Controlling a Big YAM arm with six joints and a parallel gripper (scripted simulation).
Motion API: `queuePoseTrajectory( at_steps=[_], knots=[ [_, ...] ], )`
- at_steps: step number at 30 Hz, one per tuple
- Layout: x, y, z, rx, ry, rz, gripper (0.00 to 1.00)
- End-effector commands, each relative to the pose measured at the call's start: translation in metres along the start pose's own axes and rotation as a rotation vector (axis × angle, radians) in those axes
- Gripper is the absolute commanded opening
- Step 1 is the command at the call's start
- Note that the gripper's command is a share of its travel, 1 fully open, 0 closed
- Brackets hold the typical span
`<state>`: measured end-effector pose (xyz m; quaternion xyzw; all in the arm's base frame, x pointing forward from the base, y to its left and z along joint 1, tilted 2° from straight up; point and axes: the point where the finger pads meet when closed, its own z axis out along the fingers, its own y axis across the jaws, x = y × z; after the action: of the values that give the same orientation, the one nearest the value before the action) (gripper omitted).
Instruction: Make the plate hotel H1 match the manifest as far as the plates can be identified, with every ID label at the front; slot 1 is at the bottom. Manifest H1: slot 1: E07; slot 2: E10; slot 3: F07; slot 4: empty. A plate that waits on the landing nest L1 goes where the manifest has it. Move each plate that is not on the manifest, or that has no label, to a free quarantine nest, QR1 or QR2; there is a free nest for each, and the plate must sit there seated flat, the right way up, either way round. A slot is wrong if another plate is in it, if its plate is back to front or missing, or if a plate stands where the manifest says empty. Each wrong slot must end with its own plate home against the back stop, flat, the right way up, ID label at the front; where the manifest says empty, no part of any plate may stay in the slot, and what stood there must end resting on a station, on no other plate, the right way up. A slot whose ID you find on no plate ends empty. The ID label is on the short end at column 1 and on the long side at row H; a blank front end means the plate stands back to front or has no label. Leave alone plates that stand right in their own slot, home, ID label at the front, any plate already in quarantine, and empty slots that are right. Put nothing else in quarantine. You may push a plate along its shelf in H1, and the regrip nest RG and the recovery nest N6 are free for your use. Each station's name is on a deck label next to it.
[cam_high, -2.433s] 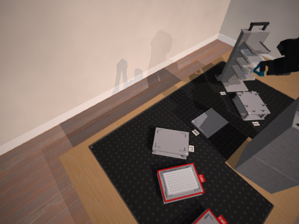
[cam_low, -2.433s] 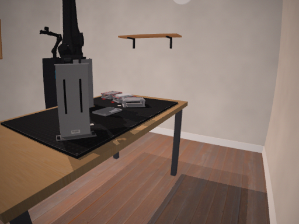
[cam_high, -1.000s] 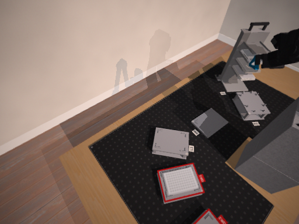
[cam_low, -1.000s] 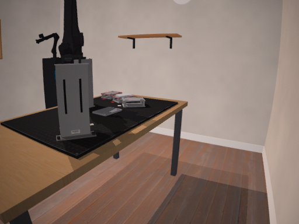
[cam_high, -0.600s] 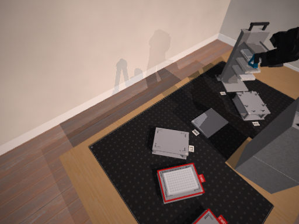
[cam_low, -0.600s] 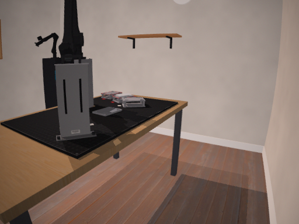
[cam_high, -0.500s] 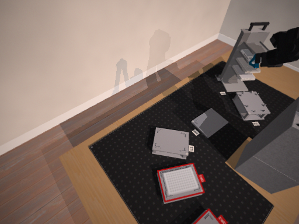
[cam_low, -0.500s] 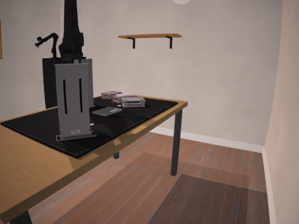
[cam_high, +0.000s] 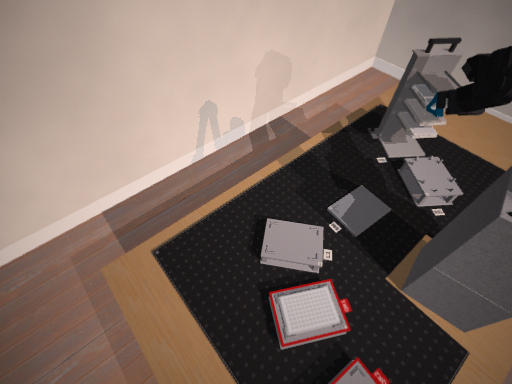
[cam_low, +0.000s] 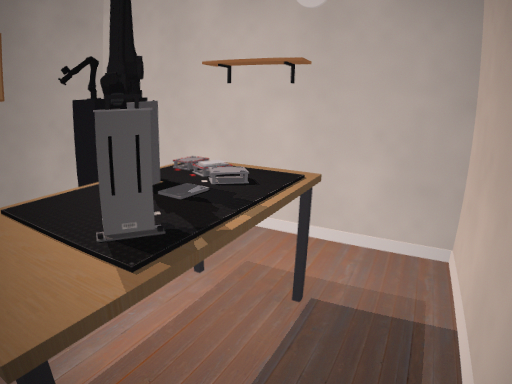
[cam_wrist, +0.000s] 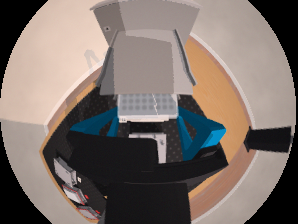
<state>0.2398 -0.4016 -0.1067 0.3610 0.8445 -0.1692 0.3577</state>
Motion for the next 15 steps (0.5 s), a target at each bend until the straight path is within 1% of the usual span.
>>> queuePoseTrajectory(
  at_steps=[1, 7, 8, 9, 11, 15],
  knots=[
    [-0.013, -0.001, 0.002, 0.004, -0.029, -0.006, 0.86],
    [-0.013, -0.001, 0.002, 0.004, -0.029, -0.006, 0.86],
    [-0.015, 0.004, 0.004, -0.003, -0.029, -0.002, 0.86],
    [-0.012, 0.005, 0.0, -0.003, -0.032, -0.006, 0.86],
    [-0.012, 0.005, 0.0, -0.003, -0.032, -0.006, 0.86],
    [-0.011, -0.001, -0.008, 0.006, -0.042, -0.01, 0.86]
  ],
)
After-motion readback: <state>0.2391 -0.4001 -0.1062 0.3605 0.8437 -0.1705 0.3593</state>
